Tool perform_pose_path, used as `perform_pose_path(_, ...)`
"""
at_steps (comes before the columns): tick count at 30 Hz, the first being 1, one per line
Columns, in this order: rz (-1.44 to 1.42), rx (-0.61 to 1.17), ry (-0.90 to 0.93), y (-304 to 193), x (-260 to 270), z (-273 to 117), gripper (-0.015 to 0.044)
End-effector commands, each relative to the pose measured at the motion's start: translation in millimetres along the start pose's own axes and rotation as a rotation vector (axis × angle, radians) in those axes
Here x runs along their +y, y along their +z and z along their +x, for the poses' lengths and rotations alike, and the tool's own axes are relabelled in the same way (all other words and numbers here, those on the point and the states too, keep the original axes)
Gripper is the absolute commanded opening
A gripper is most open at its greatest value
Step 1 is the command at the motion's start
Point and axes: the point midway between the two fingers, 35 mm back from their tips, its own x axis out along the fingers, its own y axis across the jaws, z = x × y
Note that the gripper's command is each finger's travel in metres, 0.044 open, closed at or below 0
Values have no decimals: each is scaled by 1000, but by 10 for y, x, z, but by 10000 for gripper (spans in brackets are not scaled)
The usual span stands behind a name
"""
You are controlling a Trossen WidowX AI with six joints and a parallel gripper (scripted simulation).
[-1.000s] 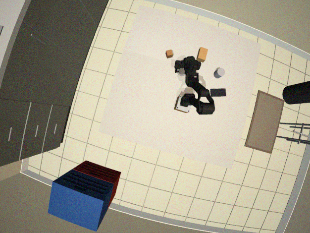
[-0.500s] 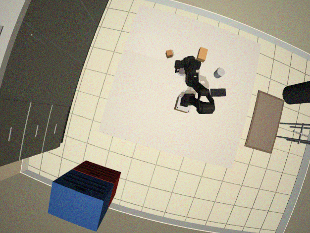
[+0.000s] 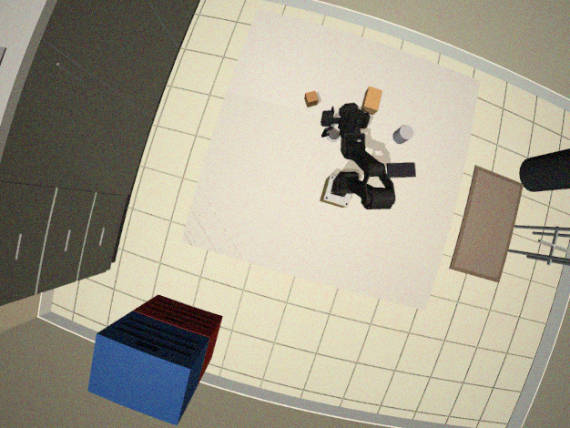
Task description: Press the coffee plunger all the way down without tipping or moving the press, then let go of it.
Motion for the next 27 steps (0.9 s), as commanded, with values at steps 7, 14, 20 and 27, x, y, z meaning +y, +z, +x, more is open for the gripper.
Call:
perform_pose_path(7,1,-2,3,127,17,-103,440)
perform_pose_path(14,-2,12,-2,405,8,-589,440)
perform_pose_path(20,-5,18,-3,452,-1,-814,440)
perform_pose_path(27,-5,18,-3,448,-1,-811,440)
